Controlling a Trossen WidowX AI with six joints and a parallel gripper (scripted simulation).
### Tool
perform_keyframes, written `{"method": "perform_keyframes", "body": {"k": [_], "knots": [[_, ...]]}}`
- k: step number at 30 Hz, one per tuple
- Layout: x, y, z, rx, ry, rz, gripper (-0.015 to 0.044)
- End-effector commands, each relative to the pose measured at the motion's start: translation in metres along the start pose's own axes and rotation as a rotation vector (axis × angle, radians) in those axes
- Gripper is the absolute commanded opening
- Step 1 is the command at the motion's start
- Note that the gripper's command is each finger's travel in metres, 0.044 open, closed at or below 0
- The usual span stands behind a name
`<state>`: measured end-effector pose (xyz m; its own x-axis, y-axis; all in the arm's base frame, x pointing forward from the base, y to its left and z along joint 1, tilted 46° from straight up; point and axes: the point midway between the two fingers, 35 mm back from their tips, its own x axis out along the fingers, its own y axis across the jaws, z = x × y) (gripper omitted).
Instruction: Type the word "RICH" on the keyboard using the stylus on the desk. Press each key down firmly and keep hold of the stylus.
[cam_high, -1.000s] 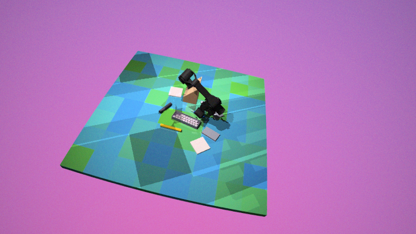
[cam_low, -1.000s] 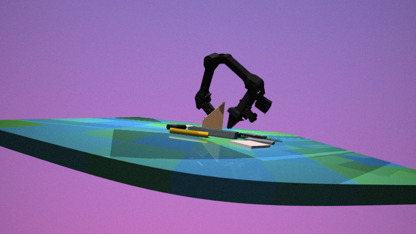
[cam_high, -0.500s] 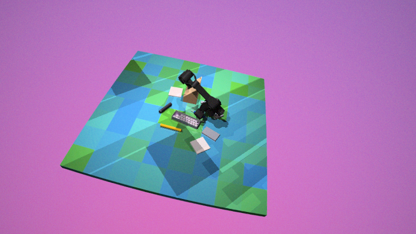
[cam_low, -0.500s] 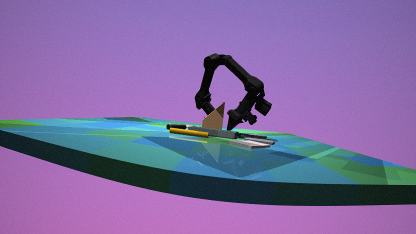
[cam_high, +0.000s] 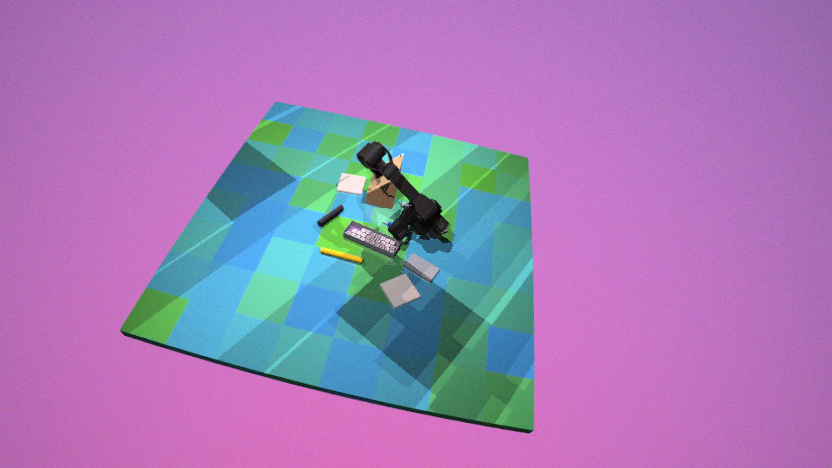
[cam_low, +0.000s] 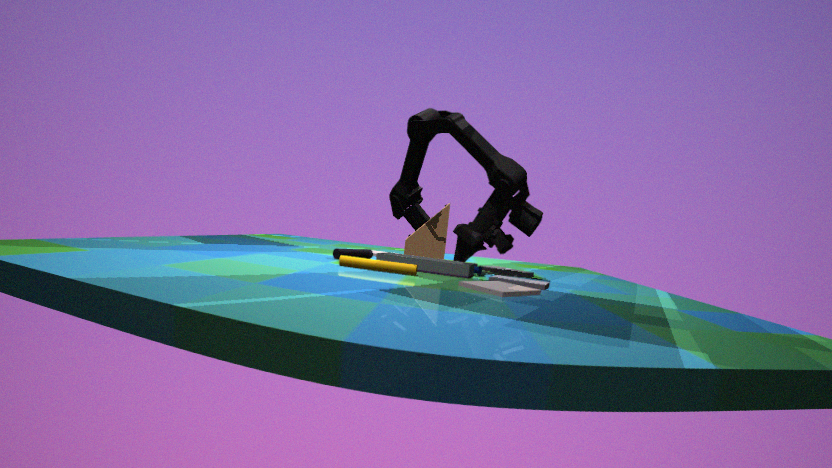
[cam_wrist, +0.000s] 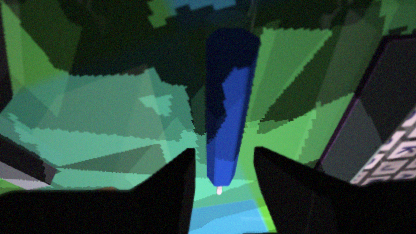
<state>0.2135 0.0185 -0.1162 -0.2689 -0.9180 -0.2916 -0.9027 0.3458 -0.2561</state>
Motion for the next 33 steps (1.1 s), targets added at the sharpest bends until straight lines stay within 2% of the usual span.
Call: {"method": "perform_keyframes", "body": {"k": [1,8,13,16,24,33], "knots": [[0.004,0.000,0.002,-0.007,0.005,-0.005,0.0150],[0.006,0.000,0.003,-0.007,0.005,-0.005,0.0150],[0.004,0.000,0.002,-0.001,0.002,0.000,0.0019],[0.004,0.000,0.002,-0.001,0.002,0.000,0.0000],[0.001,0.000,0.000,-0.001,0.001,0.000,0.0000],[-0.039,0.001,-0.022,-0.003,0.000,0.001,0.0000]]}}
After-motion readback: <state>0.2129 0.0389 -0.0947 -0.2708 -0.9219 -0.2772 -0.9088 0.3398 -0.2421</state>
